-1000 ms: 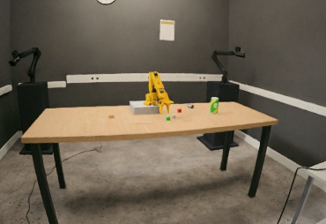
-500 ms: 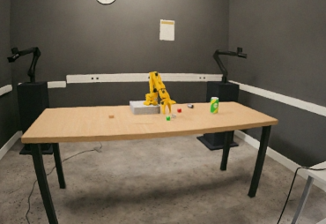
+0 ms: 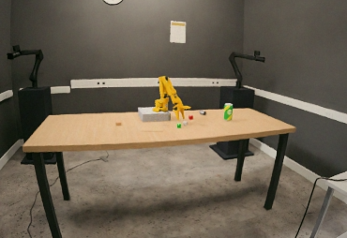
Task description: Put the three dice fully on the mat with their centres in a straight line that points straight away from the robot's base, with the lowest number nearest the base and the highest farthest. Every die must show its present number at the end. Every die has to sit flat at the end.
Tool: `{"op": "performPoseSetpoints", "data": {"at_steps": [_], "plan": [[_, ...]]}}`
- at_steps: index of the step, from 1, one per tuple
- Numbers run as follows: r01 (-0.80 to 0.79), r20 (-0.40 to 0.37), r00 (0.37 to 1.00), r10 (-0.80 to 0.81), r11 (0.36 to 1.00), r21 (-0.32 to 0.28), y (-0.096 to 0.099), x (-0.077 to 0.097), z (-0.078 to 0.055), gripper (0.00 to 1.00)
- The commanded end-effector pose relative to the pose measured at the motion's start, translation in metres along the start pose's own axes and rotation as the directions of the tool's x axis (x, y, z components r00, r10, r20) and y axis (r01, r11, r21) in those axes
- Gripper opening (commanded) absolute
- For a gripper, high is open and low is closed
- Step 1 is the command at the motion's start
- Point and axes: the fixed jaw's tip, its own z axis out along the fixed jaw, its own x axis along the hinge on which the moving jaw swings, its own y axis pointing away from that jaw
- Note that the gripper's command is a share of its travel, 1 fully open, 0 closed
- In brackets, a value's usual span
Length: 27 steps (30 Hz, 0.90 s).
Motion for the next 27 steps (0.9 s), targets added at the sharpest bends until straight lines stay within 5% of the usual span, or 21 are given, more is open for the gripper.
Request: {"op": "performPoseSetpoints", "data": {"at_steps": [1,27], "plan": [[-0.001,0.003,1.000,0.001,1.000,-0.005,0.0017,0.0012,-0.0010,0.31],[0.000,0.025,1.000,0.000,1.000,-0.008,0.0022,-0.0033,-0.0032,0.31]]}}
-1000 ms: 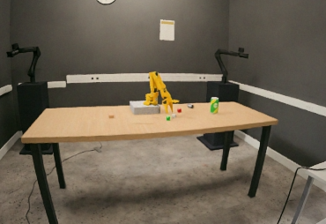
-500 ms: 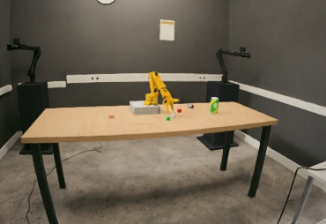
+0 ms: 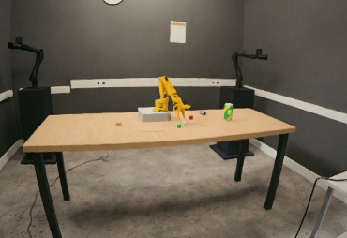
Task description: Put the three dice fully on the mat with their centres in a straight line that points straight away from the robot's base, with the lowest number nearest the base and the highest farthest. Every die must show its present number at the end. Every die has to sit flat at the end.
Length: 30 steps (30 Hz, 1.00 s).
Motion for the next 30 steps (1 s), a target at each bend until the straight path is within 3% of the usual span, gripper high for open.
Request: {"op": "performPoseSetpoints", "data": {"at_steps": [1,30], "plan": [[-0.002,-0.005,1.000,0.002,1.000,-0.004,0.0012,0.0025,-0.0009,0.31],[0.021,-0.006,1.000,-0.022,1.000,-0.017,0.0064,0.0028,-0.0009,0.31]]}}
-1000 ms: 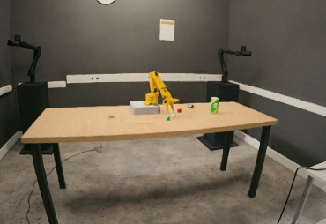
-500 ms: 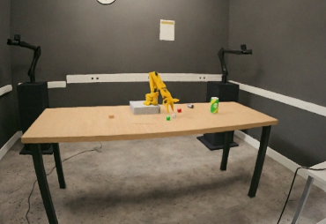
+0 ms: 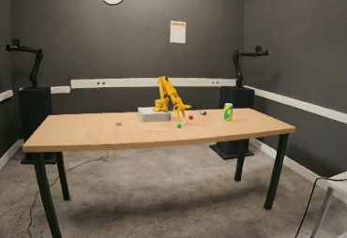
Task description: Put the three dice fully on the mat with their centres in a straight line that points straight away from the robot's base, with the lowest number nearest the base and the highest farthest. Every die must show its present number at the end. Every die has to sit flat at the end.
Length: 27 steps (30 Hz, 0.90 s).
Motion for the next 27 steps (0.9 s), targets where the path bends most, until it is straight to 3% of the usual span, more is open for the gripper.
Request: {"op": "performPoseSetpoints", "data": {"at_steps": [1,6,10,12,19,23,27], "plan": [[0.029,-0.007,1.000,-0.030,0.999,-0.022,0.008,0.003,-0.001,0.31],[0.164,-0.006,0.986,-0.166,0.981,-0.101,0.038,0.008,-0.002,0.31],[0.315,0.008,0.947,-0.320,0.929,-0.192,0.072,0.019,-0.007,0.31],[0.315,0.008,0.947,-0.320,0.929,-0.192,0.072,0.019,-0.007,0.31],[0.529,0.058,0.838,-0.542,0.784,-0.324,0.121,0.048,-0.021,0.31],[0.580,0.077,0.799,-0.596,0.732,-0.357,0.132,0.058,-0.026,0.31],[0.589,0.081,0.792,-0.605,0.722,-0.363,0.134,0.060,-0.027,0.31]]}}
